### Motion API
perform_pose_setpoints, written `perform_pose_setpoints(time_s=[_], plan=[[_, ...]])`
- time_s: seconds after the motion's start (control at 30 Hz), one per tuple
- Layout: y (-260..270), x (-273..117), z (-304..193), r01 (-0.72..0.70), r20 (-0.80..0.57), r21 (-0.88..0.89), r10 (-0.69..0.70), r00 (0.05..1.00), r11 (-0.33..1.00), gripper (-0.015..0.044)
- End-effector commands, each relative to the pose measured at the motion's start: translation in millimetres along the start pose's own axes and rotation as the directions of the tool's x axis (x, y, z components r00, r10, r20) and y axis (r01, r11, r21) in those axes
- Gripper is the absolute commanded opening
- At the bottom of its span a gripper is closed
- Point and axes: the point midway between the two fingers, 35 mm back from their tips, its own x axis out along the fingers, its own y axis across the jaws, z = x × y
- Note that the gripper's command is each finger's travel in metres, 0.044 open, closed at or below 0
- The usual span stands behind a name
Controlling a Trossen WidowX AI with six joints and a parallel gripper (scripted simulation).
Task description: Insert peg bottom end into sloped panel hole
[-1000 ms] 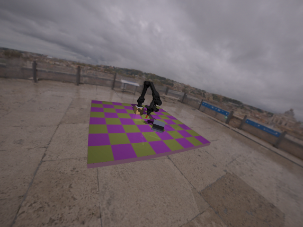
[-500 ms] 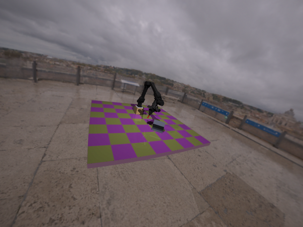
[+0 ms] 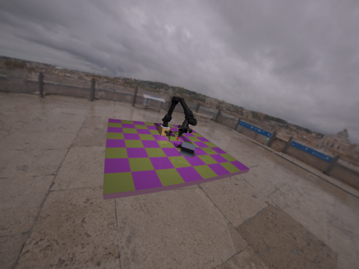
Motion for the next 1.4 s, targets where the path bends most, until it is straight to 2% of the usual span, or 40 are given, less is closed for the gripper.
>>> perform_pose_setpoints(time_s=[0.0,1.37], plan=[[1.9,-2.6,5.2,0.02,0.006,-0.029,-0.019,1.0,0.999,0.0],[36.6,-32.9,48.6,0.201,0.084,-0.302,-0.184,0.979,0.932,0.0]])
